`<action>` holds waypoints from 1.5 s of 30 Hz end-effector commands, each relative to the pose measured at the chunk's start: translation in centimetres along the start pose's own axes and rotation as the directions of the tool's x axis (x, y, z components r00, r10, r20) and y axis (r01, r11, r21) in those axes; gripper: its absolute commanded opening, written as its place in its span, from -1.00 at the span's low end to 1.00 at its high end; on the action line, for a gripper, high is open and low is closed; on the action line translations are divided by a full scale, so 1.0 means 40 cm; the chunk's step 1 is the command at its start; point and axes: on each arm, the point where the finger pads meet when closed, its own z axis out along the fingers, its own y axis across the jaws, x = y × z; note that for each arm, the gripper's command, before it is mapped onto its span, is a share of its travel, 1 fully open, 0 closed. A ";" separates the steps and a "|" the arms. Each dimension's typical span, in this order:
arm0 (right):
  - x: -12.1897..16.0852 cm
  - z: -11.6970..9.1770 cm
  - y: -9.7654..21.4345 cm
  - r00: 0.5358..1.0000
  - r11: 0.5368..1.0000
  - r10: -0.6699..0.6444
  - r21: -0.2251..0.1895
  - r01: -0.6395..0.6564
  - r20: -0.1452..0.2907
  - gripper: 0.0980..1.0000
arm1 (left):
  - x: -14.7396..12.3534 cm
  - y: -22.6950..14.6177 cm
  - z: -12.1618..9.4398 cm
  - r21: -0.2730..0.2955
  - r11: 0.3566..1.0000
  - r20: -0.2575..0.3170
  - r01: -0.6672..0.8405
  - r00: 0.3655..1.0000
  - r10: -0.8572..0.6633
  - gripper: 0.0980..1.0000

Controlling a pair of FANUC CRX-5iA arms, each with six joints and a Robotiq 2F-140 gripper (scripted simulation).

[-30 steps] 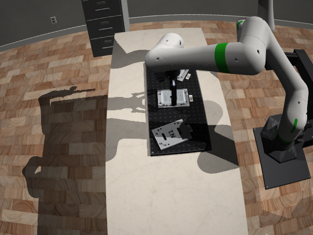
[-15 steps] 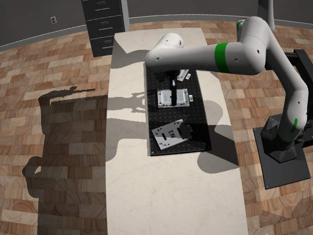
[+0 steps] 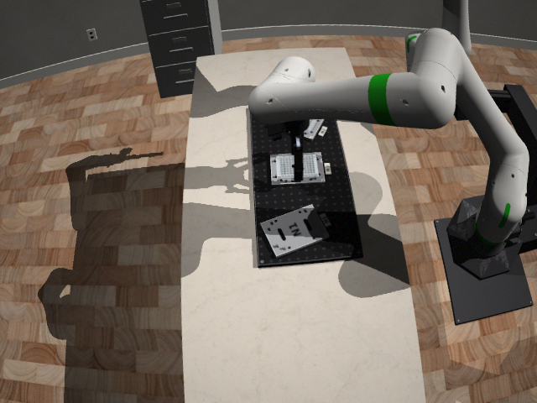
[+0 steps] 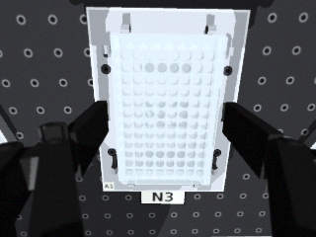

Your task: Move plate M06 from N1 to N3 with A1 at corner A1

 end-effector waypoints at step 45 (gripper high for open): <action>0.001 -0.002 0.000 1.000 1.000 0.000 0.000 0.000 -0.002 1.00 | 0.002 0.002 -0.060 -0.002 1.000 -0.002 0.000 1.000 0.000 0.33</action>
